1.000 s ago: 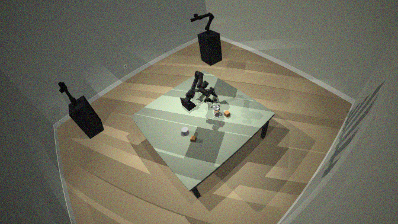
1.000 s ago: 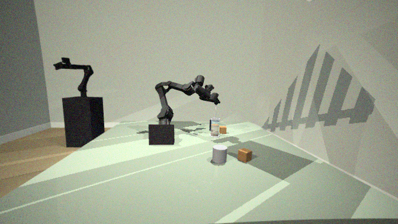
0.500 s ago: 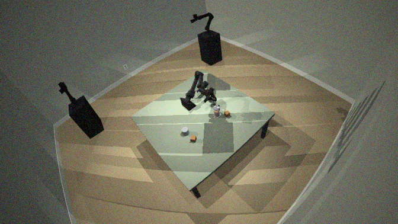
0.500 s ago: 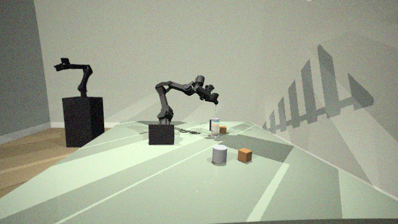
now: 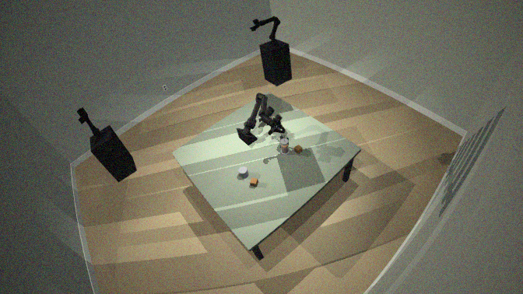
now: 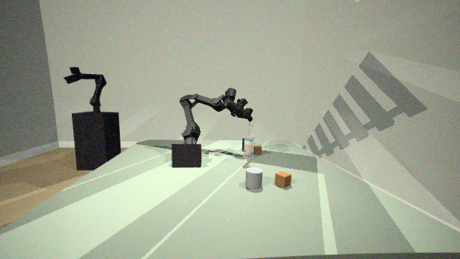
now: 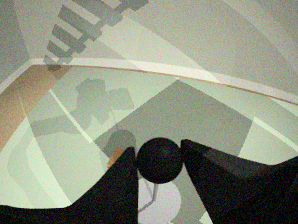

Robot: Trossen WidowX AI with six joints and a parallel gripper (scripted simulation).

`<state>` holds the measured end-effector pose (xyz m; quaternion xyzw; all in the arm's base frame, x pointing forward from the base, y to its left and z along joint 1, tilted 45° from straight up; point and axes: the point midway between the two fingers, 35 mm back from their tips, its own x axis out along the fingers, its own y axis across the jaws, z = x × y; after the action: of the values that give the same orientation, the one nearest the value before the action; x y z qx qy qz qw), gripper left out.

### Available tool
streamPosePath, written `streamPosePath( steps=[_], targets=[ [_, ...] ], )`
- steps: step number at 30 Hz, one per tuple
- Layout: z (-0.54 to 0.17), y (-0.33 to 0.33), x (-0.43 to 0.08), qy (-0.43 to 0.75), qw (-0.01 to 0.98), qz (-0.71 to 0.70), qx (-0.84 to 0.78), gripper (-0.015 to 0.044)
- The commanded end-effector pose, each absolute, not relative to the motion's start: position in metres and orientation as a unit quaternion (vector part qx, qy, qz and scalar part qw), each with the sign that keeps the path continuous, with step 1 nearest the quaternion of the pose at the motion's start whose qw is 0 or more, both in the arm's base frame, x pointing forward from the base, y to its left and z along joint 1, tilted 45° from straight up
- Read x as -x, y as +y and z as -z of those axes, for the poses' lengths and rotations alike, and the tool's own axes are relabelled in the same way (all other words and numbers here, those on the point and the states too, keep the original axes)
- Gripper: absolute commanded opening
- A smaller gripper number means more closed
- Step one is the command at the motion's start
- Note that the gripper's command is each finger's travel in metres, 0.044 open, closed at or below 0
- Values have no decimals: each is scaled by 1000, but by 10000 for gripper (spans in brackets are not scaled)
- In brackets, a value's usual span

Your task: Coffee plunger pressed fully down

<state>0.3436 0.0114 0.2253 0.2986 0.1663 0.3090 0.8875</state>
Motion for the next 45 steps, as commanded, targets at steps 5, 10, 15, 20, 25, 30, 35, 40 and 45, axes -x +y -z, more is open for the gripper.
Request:
streamPosePath(
  steps=[5, 10, 15, 20, 25, 30, 35, 40, 45],
  targets=[
    [-209, 24, -346, 175, 885, -310, -301, 116],
    [-203, 29, -347, 175, 885, -310, -300, 116],
    [-197, 35, -347, 175, 885, -310, -300, 116],
    [-191, 41, -347, 175, 885, -310, -300, 116],
    [-186, 47, -348, 175, 885, -310, -300, 116],
    [-180, 53, -348, 174, 885, -310, -301, 116],
    [-175, 60, -348, 174, 885, -310, -301, 116],
    [-170, 66, -348, 173, 885, -311, -302, 116],
    [-166, 73, -348, 173, 884, -311, -302, 116]
  ],
)
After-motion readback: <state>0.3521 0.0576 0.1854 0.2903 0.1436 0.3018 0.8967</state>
